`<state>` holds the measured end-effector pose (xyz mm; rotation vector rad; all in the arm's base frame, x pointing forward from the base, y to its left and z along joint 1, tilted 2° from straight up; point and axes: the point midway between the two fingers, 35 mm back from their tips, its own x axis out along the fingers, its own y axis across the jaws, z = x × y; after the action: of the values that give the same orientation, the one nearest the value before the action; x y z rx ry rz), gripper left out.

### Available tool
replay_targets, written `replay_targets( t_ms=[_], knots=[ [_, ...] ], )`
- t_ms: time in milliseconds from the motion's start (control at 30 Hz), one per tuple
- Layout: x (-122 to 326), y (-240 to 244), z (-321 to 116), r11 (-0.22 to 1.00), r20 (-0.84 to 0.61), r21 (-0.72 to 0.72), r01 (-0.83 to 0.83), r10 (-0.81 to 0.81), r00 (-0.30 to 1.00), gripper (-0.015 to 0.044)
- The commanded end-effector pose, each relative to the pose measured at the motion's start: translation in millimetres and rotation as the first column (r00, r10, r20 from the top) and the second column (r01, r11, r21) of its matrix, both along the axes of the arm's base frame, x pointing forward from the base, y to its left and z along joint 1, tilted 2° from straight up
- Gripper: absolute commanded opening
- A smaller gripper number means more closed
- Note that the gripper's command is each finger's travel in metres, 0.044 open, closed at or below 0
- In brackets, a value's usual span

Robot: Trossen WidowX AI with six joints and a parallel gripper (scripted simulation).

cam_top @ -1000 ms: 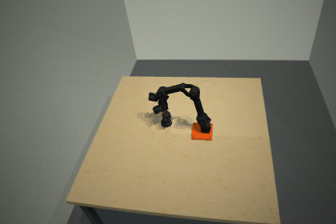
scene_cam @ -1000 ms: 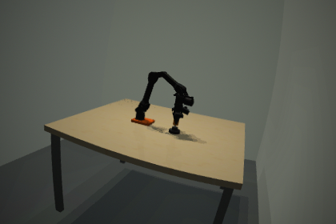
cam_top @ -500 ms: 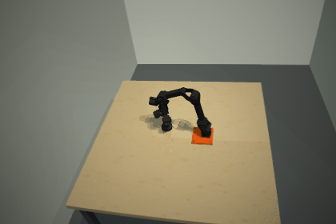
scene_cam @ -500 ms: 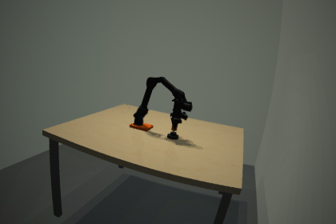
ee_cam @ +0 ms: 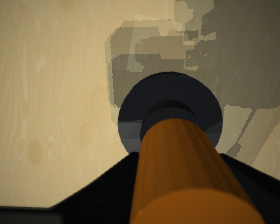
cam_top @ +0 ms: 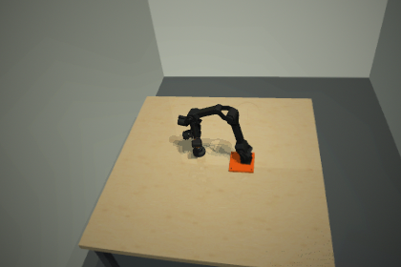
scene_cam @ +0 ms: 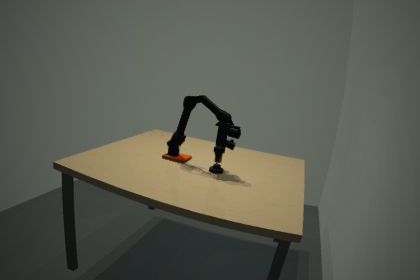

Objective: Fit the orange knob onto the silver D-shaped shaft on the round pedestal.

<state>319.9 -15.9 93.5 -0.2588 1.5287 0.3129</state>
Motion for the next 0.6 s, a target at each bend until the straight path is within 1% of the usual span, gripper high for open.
replay_targets(
  t_ms=[0, 567],
  knots=[
    [0.9, -0.3, -1.2, 1.0, 0.004, -0.003, 0.022, -0.022, 1.0, 0.0],
    [-3.4, -0.4, -3.7, 1.0, 0.004, -0.003, 0.022, -0.022, 1.0, 0.0]
  ],
)
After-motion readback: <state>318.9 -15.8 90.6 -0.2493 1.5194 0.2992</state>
